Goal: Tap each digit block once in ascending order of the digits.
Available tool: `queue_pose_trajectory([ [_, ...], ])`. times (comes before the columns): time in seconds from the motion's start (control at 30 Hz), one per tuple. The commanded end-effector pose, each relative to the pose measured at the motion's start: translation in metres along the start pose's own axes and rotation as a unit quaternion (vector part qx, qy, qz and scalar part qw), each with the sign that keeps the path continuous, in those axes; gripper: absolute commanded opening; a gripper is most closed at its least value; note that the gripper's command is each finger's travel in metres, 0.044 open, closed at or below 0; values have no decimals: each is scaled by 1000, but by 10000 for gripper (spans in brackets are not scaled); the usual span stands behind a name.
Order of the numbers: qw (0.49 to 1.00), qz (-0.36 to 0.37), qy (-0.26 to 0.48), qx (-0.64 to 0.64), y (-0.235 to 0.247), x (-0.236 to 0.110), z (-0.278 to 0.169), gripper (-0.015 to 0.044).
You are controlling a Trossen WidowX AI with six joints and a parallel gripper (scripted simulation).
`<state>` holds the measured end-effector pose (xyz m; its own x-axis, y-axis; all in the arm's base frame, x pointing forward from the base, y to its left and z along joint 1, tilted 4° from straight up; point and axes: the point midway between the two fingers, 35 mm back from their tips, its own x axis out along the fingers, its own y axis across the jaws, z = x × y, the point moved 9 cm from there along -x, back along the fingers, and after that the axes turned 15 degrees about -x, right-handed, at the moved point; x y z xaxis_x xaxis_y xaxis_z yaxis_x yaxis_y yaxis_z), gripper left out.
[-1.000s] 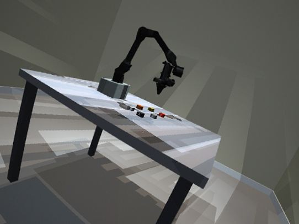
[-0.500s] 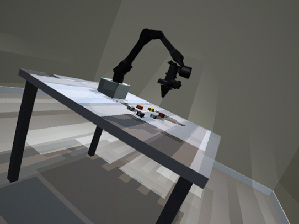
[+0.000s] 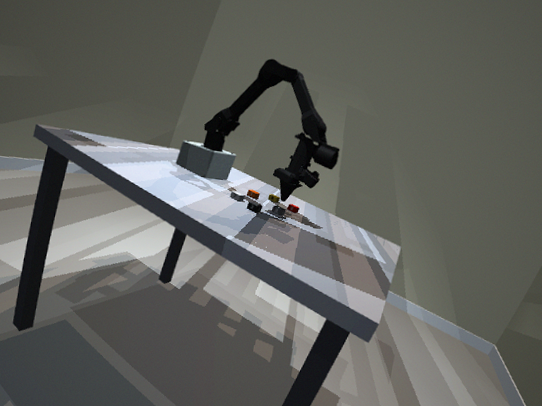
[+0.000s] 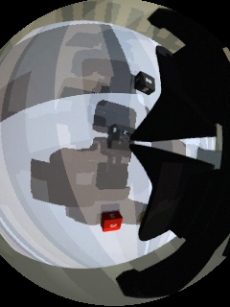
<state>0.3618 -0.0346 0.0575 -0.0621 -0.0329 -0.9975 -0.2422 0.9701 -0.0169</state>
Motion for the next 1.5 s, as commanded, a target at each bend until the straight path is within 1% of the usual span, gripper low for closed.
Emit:
queue_pose_trajectory([
  [0.0,1000,-5,-12,-1,-1,0,1,20],
  [0.17,1000,-5,-12,-1,-1,1,1,20],
  [0.83,1000,-5,-12,-1,-1,30,2,20],
  [0.93,1000,-5,-12,-1,-1,30,2,20],
  [1.03,1000,-5,-12,0,-1,4,1,20],
  [1.17,1000,-5,-12,-1,-1,0,1,20],
  [1.23,1000,-5,-12,-1,10,-3,3,72],
  [1.27,1000,-4,-13,-1,24,-8,5,99],
  [1.47,1000,1,-15,-1,127,-40,3,256],
])
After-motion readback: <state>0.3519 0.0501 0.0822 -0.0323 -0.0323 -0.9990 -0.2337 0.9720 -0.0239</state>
